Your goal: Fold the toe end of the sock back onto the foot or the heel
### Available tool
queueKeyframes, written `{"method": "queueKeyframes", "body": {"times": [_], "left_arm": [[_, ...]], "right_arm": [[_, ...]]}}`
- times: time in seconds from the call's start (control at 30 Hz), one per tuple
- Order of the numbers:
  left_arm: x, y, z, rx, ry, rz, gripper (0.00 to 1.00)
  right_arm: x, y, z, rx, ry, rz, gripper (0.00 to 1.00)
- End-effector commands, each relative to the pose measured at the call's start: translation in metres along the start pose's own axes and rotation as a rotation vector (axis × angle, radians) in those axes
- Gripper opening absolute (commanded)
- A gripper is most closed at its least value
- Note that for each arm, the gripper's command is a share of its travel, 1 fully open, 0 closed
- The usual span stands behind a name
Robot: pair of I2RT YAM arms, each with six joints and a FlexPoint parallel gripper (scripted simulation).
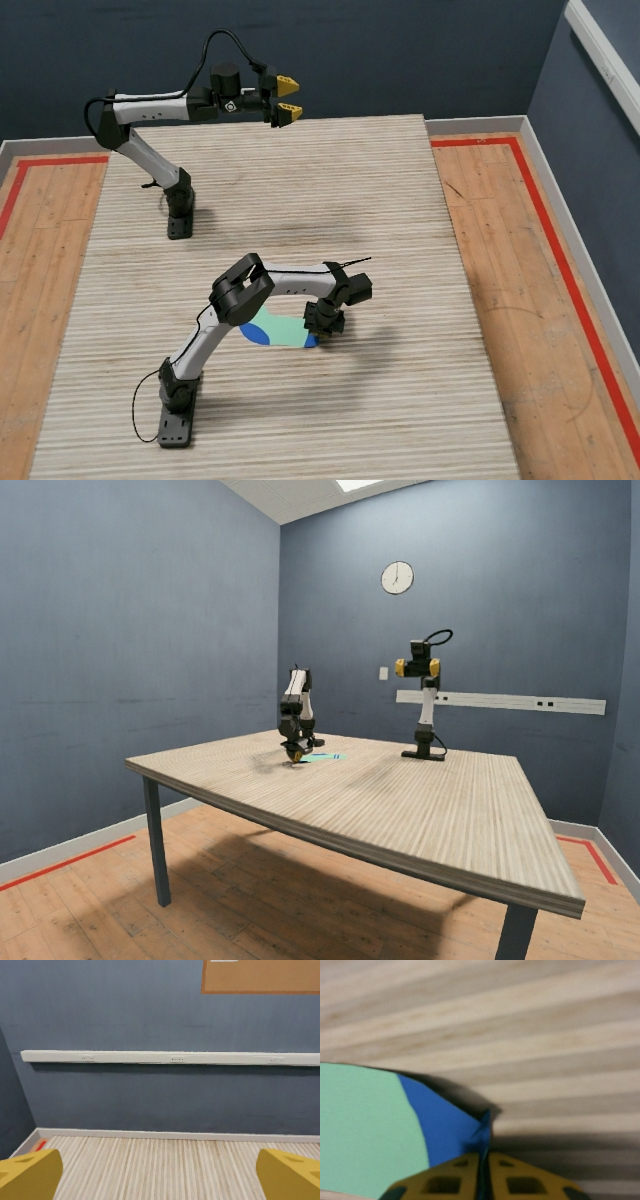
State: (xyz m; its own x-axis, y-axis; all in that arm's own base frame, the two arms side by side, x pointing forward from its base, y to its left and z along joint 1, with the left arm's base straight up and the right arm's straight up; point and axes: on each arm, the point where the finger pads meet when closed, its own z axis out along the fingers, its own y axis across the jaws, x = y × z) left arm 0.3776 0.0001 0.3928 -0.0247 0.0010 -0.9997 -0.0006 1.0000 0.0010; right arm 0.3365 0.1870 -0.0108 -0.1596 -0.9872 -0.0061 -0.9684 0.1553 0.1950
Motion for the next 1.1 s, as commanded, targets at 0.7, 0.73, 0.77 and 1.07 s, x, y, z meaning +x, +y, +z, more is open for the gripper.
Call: {"method": "queueKeyframes", "body": {"times": [0.7,0.73,0.77,1.07], "left_arm": [[-0.009,0.000,-0.003,0.001,-0.025,-0.001,1.00],[-0.009,0.000,-0.003,0.001,-0.025,-0.001,1.00],[-0.009,0.000,-0.003,0.001,-0.025,-0.001,1.00],[-0.009,0.000,-0.003,0.001,-0.025,-0.001,1.00]], "right_arm": [[0.007,0.004,-0.004,-0.065,0.051,0.001,0.05],[0.006,0.004,-0.004,-0.063,0.052,-0.003,0.05],[0.005,0.003,-0.004,-0.062,0.051,-0.002,0.05],[0.002,0.001,-0.006,-0.058,0.048,-0.008,0.05]]}}
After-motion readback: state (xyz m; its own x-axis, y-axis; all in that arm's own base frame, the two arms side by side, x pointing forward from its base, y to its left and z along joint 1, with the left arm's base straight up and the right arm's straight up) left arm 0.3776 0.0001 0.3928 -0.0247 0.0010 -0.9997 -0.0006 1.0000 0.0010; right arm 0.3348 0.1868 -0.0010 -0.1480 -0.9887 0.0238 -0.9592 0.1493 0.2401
